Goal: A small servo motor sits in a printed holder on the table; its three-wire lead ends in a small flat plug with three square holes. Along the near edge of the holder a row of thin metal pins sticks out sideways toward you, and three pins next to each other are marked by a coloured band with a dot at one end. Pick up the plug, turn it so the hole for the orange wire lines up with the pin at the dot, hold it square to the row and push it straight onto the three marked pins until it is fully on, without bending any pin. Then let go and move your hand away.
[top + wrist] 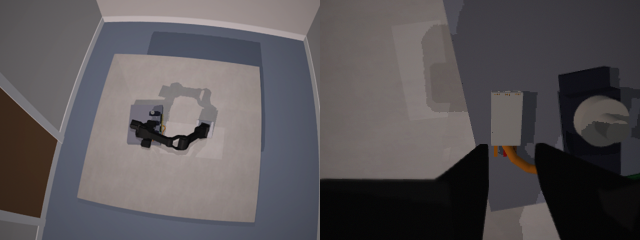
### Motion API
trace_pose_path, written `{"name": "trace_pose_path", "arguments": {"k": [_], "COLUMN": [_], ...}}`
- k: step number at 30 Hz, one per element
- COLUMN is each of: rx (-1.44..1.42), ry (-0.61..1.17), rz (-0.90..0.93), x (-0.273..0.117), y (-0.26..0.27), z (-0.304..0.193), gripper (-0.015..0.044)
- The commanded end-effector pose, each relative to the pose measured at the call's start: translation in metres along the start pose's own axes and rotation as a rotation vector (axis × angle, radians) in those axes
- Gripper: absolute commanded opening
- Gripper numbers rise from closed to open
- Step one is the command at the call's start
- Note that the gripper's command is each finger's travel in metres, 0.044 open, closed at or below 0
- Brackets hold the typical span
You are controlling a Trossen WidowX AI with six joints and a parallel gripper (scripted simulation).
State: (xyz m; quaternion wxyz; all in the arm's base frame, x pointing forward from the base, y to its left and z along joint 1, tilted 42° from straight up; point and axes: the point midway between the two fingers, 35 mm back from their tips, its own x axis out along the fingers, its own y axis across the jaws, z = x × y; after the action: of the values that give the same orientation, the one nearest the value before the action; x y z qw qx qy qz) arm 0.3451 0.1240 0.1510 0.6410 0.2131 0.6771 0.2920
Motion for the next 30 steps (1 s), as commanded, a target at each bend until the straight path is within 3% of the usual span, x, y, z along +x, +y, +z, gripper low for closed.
{"name": "trace_pose_path", "arguments": {"k": [1, 19, 21, 30], "rx": [0.012, 0.012, 0.012, 0.012], "ry": [0.014, 0.014, 0.014, 0.014], "rz": [0.007, 0.008, 0.008, 0.008], "x": [0.016, 0.037, 0.037, 0.033], "y": [-0.001, 0.0, 0.0, 0.0], "z": [-0.001, -0.001, -0.001, -0.001], "gripper": [0.0115, 0.0115, 0.0062, 0.0]}}
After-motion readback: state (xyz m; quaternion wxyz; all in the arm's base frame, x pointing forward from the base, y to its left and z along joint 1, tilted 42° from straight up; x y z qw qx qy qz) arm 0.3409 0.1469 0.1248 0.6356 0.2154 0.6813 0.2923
